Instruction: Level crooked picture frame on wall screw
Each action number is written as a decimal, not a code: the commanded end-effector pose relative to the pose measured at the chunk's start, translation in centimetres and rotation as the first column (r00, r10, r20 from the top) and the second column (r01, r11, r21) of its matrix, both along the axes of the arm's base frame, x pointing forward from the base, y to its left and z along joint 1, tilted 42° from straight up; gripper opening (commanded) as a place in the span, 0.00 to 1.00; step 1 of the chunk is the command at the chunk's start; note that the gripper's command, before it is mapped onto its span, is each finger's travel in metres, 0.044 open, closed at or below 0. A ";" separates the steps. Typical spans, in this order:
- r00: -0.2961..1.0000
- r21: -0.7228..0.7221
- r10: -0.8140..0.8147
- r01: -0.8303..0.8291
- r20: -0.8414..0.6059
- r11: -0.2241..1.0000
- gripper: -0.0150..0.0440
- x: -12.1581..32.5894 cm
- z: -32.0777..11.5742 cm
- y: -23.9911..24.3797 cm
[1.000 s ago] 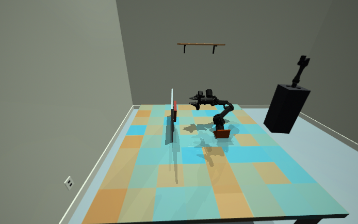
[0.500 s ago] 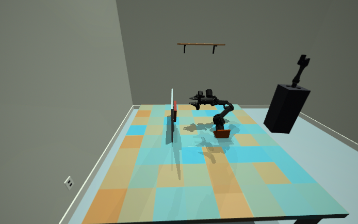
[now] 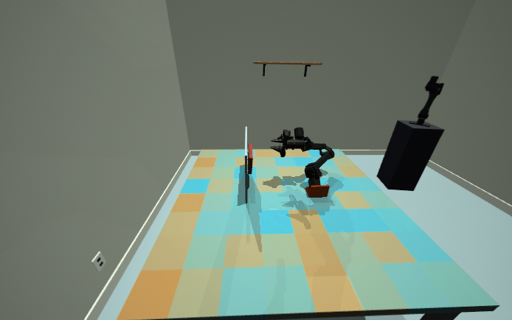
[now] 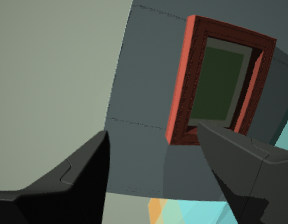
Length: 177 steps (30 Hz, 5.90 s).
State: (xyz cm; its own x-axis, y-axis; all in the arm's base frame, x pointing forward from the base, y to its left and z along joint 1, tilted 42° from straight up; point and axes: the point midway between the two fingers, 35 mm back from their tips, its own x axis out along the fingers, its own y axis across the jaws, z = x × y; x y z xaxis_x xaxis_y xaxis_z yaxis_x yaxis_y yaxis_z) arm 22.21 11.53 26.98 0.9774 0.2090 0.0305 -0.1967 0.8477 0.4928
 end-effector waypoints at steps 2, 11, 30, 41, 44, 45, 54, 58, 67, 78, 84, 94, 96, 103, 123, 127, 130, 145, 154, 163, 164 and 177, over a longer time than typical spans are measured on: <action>1.000 -0.005 -0.006 0.006 -0.001 1.000 0.69 0.0 0.0 -0.1; 1.000 0.112 0.001 0.001 -0.021 0.994 0.69 1.1 -2.1 -2.8; 0.999 0.181 0.004 0.003 -0.036 0.983 0.69 1.3 -3.5 -4.6; 0.999 0.182 0.004 0.003 -0.034 0.983 0.69 3.8 -2.8 -3.9; 0.999 0.182 0.004 0.002 -0.033 0.983 0.69 5.6 -2.7 -3.5; 0.999 0.182 0.004 0.002 -0.032 0.983 0.69 6.3 -2.7 -3.4; 1.000 0.182 0.004 0.002 -0.031 0.983 0.69 9.2 -3.1 -2.9; 1.000 0.182 0.004 0.002 -0.031 0.983 0.69 9.2 -3.1 -2.9; 1.000 0.182 0.004 0.002 -0.030 0.983 0.69 9.3 -3.1 -2.9; 1.000 0.182 0.004 0.002 -0.029 0.983 0.69 10.9 -2.9 -2.6; 1.000 0.183 0.004 0.002 -0.029 0.983 0.69 11.8 -2.9 -2.4; 1.000 0.183 0.004 0.001 -0.028 0.983 0.69 13.1 -2.9 -2.1; 1.000 0.183 0.004 0.001 -0.028 0.983 0.69 13.1 -2.9 -2.1; 1.000 0.183 0.004 0.001 -0.028 0.983 0.69 13.1 -2.9 -2.1; 1.000 0.183 0.004 0.001 -0.028 0.983 0.25 13.1 -2.9 -2.1; 1.000 0.183 0.004 0.001 -0.028 0.983 0.25 13.1 -2.9 -2.1; 1.000 0.183 0.004 0.001 -0.028 0.983 0.25 13.1 -2.9 -2.1; 1.000 0.183 0.004 0.002 -0.028 0.983 0.25 13.0 -2.6 -1.7; 1.000 0.183 0.004 0.002 -0.028 0.983 0.25 12.9 -2.5 -1.6; 1.000 0.183 0.004 0.002 -0.028 0.983 0.25 12.9 -2.4 -1.5; 1.000 0.183 0.004 0.002 -0.028 0.983 0.25 12.9 -2.4 -1.5; 1.000 0.183 0.004 0.002 -0.028 0.983 0.25 13.0 -2.5 -1.6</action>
State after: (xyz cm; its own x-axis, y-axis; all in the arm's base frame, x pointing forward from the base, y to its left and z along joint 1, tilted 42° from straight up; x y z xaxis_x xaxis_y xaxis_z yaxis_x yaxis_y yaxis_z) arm 35.18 9.84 24.39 0.9797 0.1976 0.0347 -0.1733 0.7463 0.6427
